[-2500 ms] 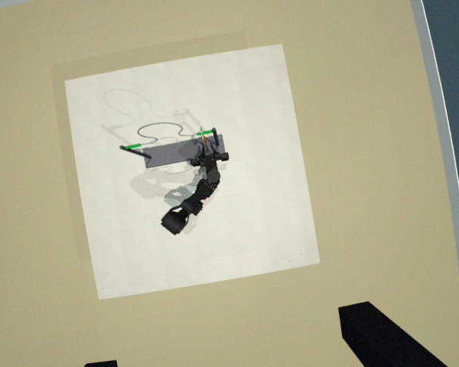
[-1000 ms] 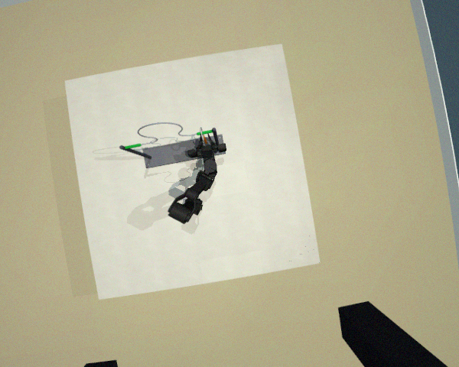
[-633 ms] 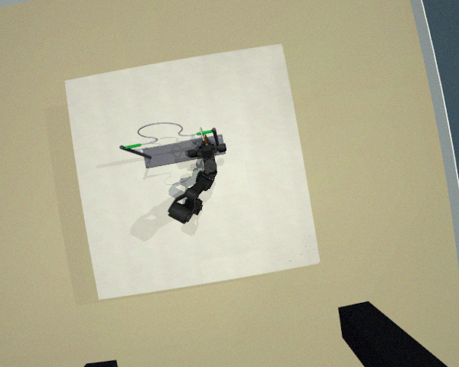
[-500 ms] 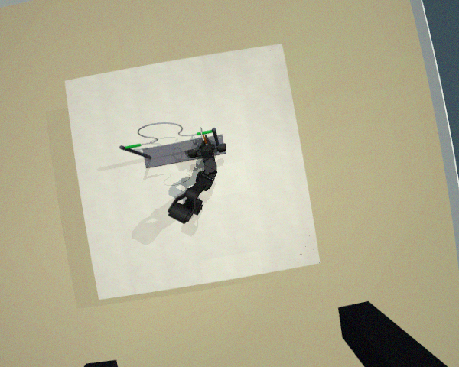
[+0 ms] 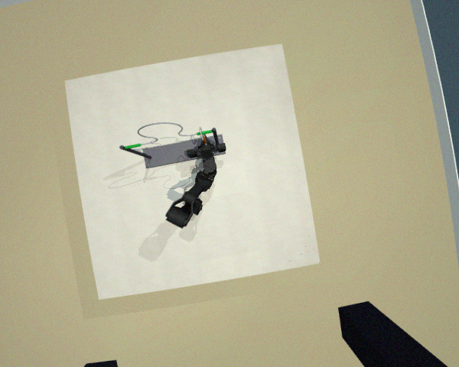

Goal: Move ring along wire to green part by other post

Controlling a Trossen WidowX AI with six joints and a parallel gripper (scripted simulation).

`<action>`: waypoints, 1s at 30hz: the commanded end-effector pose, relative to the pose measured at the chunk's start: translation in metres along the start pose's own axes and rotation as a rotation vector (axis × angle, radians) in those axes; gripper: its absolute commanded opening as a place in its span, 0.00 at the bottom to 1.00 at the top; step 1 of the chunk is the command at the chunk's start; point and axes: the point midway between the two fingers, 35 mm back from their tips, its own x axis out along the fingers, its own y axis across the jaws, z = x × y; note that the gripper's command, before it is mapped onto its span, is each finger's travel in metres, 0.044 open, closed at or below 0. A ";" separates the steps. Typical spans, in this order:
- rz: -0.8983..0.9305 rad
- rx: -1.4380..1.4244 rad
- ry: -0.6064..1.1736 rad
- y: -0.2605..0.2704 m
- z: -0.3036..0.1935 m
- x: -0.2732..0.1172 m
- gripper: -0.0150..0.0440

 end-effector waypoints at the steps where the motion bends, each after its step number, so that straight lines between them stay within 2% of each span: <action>1: -0.007 -0.003 -0.007 -0.001 0.009 0.000 0.00; 30: -0.008 -0.001 -0.008 0.008 0.009 0.000 0.00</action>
